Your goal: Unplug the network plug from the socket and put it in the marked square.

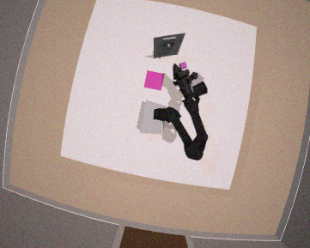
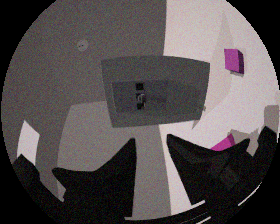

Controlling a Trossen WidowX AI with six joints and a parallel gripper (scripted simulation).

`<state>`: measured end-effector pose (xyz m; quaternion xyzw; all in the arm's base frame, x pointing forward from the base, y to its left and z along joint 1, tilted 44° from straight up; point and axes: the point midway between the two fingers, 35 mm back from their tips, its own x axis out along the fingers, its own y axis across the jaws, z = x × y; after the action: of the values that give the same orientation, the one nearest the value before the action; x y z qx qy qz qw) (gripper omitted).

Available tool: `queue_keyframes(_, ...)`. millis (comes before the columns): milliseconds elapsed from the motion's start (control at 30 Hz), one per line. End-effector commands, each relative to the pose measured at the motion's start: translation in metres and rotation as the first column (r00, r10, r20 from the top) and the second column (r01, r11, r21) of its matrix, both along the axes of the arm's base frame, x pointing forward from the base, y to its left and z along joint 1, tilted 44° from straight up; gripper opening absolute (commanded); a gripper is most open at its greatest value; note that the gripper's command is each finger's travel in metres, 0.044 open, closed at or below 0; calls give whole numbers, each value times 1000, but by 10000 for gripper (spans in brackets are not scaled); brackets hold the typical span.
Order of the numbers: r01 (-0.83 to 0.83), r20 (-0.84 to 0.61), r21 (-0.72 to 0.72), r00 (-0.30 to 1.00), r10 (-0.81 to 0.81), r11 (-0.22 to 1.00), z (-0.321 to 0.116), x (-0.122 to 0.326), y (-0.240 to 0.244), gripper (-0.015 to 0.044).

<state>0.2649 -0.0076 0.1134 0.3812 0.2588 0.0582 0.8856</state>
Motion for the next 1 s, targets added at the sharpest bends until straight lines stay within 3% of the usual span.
queue_keyframes(0,-2,-11,15,1000,2,1000,-3,1,1,156)
queue_keyframes(967,-2,-8,17,1000,2,1000,-19,59,9,156)
